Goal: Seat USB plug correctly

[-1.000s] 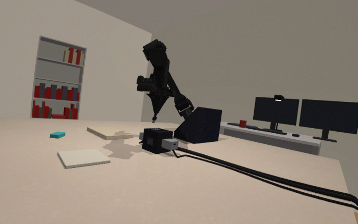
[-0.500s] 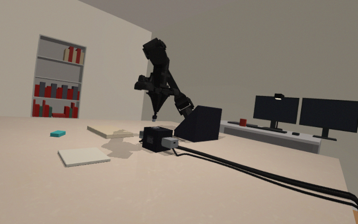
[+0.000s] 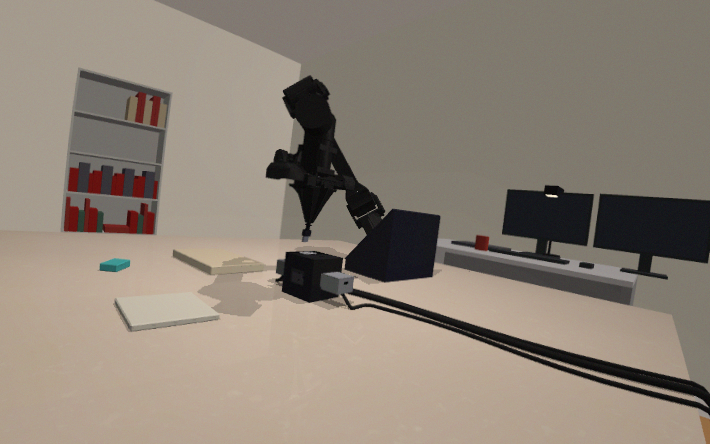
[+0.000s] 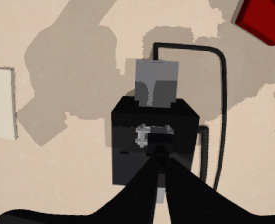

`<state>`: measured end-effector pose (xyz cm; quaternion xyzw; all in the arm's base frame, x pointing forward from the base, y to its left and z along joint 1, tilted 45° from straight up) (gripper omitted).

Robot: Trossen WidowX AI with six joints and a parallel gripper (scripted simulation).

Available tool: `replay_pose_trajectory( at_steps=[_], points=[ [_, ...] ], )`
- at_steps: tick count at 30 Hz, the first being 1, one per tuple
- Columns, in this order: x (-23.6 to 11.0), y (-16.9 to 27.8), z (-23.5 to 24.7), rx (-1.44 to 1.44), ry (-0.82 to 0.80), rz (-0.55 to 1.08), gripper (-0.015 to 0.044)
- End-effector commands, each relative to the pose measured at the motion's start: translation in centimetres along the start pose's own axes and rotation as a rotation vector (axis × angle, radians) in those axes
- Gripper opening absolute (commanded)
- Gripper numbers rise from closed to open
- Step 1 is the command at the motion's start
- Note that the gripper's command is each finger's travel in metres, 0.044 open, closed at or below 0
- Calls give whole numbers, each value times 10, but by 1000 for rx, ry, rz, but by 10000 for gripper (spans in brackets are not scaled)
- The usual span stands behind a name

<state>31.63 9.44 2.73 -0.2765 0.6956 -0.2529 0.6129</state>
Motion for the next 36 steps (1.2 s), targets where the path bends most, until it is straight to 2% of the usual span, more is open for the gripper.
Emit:
replay_pose_trajectory(
  at_steps=[1, 36],
  points=[
    [0, 0, 0, -2, 0, 7, 0],
    [4, 2, 0, 5, -2, 34, 0]
  ],
)
Point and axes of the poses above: the point midway between the two fingers, 35 mm back from their tips, its own x axis out along the fingers, its own z axis across the jaws, y = z × x, the point moved 5 cm from there along -x, back along the fingers, and after that the axes turned 2 degrees about -x, right-handed, at the moved point
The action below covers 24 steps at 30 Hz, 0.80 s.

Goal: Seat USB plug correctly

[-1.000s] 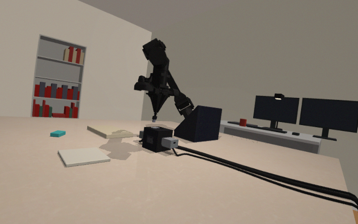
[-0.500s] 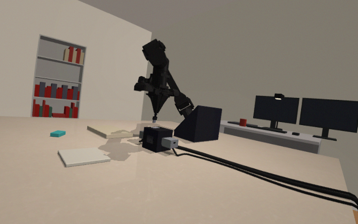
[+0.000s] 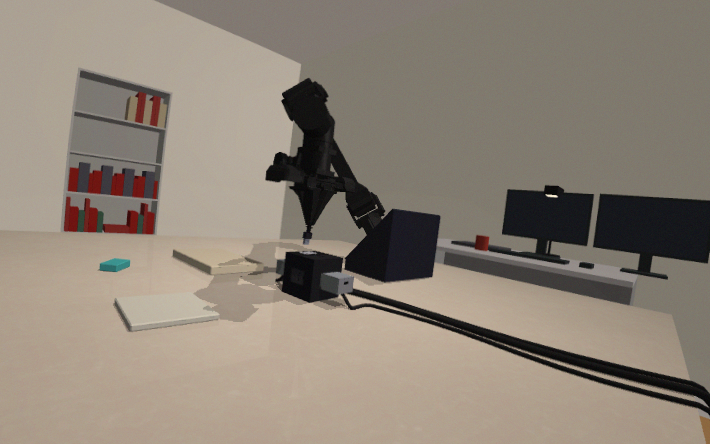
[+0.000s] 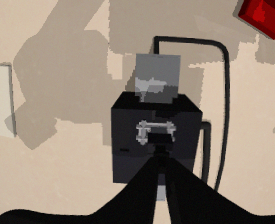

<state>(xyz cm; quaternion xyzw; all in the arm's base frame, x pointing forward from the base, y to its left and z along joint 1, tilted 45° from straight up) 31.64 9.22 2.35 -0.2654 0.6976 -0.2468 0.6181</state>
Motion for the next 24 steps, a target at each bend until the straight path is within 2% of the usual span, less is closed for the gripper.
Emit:
replay_pose_trajectory(
  at_steps=[1, 24],
  points=[
    [0, 1, 0, -2, 0, 8, 0],
    [3, 1, 0, 2, -1, 25, 0]
  ],
)
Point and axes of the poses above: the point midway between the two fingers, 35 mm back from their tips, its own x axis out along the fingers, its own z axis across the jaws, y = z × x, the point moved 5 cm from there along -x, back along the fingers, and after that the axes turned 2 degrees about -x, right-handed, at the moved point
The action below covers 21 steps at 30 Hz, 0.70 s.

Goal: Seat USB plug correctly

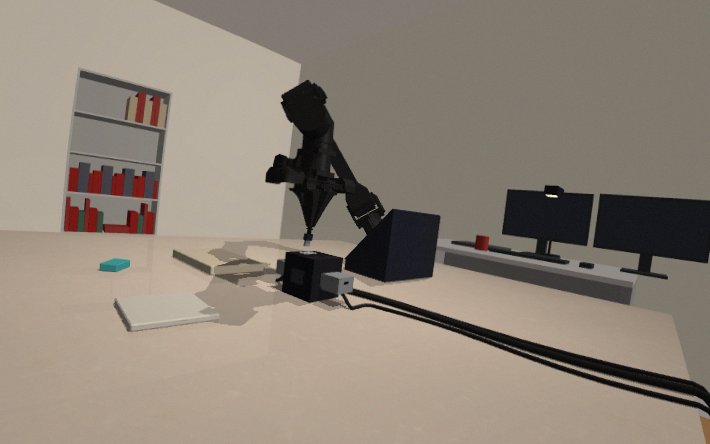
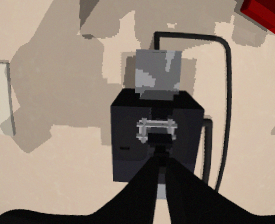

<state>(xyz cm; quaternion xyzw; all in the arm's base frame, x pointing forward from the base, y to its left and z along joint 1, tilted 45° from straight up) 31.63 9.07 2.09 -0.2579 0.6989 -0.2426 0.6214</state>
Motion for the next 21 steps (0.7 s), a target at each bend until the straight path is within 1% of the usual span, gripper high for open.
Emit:
replay_pose_trajectory(
  at_steps=[1, 21],
  points=[
    [0, 1, 0, -2, 0, 8, 0],
    [3, 1, 0, 2, -1, 23, 0]
  ],
)
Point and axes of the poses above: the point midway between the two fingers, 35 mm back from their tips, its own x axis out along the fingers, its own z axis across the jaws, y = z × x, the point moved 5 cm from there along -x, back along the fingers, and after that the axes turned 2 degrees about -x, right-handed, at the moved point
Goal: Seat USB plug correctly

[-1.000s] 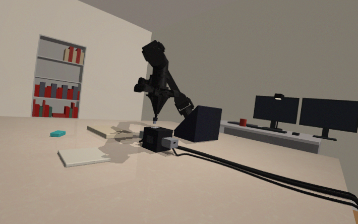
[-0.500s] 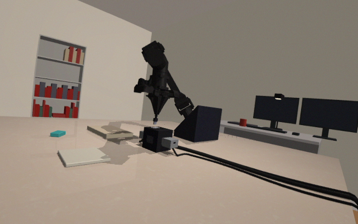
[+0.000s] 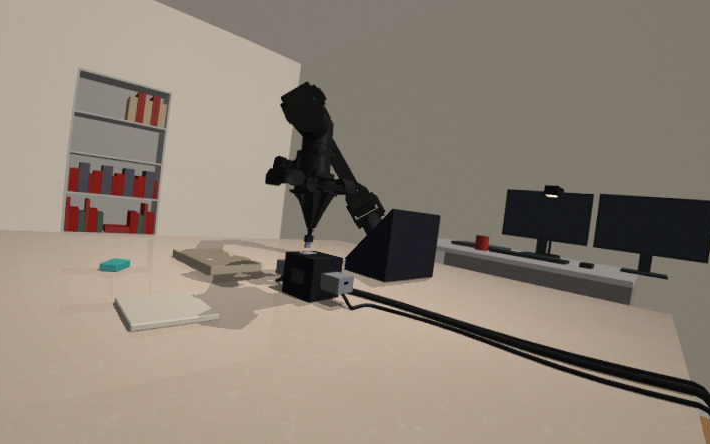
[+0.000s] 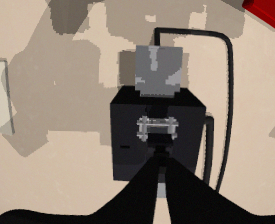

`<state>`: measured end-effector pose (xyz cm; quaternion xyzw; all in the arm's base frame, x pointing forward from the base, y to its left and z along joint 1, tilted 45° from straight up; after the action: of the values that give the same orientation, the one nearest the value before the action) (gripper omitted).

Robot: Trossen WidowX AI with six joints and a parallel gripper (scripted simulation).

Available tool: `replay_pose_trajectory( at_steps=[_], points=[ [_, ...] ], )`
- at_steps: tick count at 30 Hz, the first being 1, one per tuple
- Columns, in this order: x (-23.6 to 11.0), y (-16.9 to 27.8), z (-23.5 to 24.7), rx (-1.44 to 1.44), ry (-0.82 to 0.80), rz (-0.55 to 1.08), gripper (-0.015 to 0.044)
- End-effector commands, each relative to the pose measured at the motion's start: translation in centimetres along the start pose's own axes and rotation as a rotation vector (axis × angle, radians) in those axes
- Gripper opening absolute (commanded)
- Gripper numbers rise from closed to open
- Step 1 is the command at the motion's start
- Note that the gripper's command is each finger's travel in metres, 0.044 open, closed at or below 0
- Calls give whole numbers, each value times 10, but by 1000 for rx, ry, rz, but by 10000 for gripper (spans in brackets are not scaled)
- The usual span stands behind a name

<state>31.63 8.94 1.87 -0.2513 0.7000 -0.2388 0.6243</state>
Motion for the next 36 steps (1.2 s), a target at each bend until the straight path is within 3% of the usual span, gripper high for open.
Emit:
replay_pose_trajectory(
  at_steps=[1, 36],
  points=[
    [0, 1, 0, -2, 0, 8, 0],
    [5, 1, 0, 2, -1, 23, 0]
  ],
)
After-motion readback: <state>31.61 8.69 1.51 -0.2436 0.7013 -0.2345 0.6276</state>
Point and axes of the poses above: the point midway between the two fingers, 35 mm back from their tips, its own x axis out along the fingers, its own z axis across the jaws, y = z × x, the point moved 5 cm from there along -x, back along the fingers, and after that the axes turned 2 degrees about -x, right-handed, at the moved point
